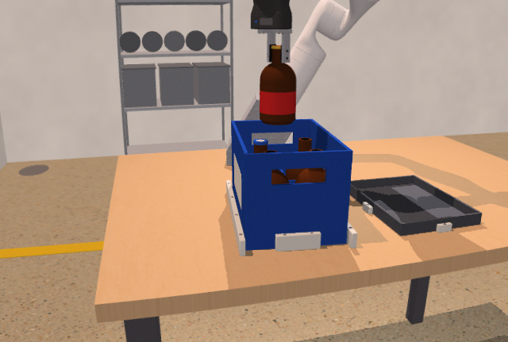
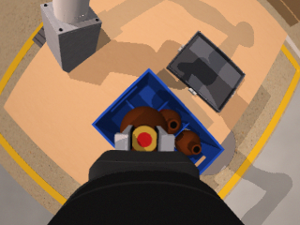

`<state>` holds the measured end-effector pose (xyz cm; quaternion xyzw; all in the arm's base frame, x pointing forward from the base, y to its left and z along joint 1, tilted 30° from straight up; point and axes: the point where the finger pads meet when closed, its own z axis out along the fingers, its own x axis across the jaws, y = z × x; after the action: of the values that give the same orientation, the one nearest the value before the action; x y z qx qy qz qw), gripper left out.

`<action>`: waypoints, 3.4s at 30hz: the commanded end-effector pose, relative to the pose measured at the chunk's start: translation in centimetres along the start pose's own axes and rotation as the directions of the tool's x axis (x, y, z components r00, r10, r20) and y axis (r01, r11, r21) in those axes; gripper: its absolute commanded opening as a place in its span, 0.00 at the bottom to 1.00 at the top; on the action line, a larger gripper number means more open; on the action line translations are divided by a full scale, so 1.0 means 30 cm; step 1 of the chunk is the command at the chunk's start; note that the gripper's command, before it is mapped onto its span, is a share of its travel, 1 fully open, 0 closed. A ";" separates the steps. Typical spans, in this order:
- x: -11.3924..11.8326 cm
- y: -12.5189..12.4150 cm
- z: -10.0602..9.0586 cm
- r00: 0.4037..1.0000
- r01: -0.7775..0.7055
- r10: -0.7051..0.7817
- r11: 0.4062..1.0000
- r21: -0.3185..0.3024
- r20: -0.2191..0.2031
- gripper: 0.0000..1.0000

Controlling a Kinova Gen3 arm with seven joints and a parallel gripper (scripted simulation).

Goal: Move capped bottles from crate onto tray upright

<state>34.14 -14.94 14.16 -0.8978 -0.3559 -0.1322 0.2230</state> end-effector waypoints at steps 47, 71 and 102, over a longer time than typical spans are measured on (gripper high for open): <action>0.206 -0.164 0.004 1.000 0.013 -0.013 1.000 -0.001 0.002 0.00; 0.289 -0.268 0.006 1.000 0.017 -0.017 1.000 0.000 0.002 0.00; 0.381 -0.389 0.006 1.000 0.015 -0.015 1.000 -0.001 0.001 0.00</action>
<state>34.12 -1.26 21.82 -0.8979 -0.3571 -0.1319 0.2212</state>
